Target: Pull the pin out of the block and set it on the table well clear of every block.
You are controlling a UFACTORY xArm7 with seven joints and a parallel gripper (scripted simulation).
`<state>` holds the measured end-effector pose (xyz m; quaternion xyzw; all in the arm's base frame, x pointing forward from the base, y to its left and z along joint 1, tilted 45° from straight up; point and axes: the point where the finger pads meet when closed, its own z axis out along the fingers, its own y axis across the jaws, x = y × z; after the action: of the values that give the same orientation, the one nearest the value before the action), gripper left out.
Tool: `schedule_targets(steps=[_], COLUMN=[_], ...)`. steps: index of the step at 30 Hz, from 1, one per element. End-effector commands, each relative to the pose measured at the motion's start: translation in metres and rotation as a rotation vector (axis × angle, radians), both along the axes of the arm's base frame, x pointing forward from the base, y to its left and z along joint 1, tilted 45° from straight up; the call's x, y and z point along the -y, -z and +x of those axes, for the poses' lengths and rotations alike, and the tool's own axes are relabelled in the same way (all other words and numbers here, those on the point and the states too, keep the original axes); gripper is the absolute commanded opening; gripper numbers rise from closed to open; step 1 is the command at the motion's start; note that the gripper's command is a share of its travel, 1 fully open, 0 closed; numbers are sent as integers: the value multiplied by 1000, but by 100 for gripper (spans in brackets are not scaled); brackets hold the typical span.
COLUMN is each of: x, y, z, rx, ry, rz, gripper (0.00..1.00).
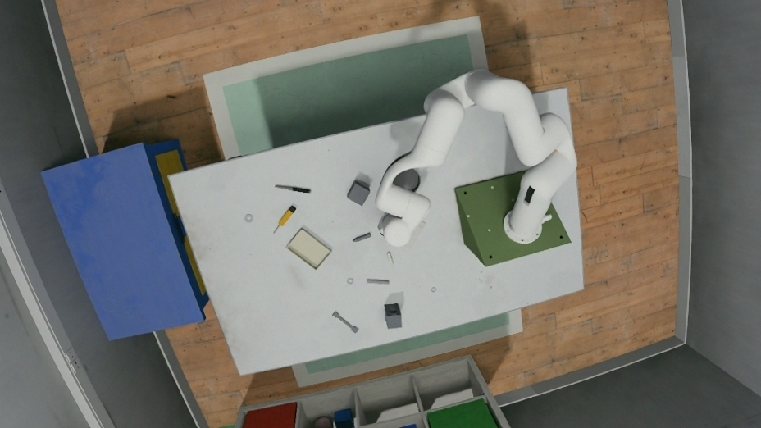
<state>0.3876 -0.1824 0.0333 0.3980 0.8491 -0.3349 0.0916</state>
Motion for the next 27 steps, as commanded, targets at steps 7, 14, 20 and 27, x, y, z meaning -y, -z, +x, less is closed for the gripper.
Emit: schedule_targets(steps=[7, 14, 20, 27], x=[-15, -15, -17, -18], y=[-14, -14, -18, -20], z=[3, 3, 3, 4], rx=[4, 3, 3, 2], ry=[-5, -5, -5, -4], rz=[1, 1, 0, 0], gripper=[35, 35, 35, 35])
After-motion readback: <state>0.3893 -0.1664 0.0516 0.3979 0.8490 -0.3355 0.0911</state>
